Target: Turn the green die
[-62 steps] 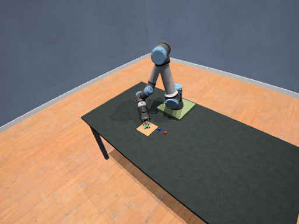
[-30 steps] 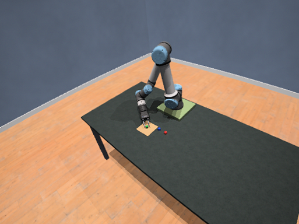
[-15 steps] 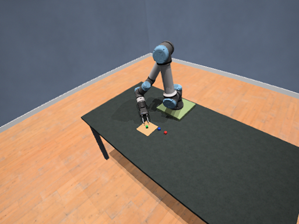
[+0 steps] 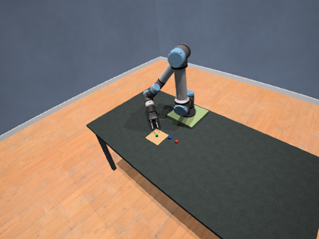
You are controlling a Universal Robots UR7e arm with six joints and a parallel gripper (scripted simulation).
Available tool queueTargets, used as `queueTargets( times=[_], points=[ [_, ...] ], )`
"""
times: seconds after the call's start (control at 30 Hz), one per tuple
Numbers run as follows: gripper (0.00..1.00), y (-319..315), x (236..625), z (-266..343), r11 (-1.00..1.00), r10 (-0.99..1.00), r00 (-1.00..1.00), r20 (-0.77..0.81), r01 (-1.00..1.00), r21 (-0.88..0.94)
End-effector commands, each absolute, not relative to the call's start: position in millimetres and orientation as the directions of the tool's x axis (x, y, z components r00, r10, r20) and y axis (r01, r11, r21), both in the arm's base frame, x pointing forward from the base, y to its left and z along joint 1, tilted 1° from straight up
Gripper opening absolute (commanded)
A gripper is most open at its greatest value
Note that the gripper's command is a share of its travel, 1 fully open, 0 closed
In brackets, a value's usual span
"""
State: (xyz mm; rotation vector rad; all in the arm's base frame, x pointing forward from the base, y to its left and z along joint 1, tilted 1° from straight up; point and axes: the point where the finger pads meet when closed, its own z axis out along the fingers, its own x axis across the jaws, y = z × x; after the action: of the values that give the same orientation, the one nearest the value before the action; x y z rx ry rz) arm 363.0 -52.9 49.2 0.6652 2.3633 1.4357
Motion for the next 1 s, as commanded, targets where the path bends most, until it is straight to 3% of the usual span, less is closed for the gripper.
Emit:
queueTargets(
  times=[0.0, 0.6, 0.97],
  points=[
    [0.7, -53.3, 361.6, 68.2, 0.395, 0.528, -0.849, -0.013, 0.232, 0.889],
    [0.7, -52.5, 361.7, 82.5, 0.409, 0.527, -0.85, -0.012, 0.241, 0.88],
    [0.7, -45.4, 365.4, 88.1, 0.524, 0.525, -0.851, -0.01, 0.314, 0.792]
  ],
)
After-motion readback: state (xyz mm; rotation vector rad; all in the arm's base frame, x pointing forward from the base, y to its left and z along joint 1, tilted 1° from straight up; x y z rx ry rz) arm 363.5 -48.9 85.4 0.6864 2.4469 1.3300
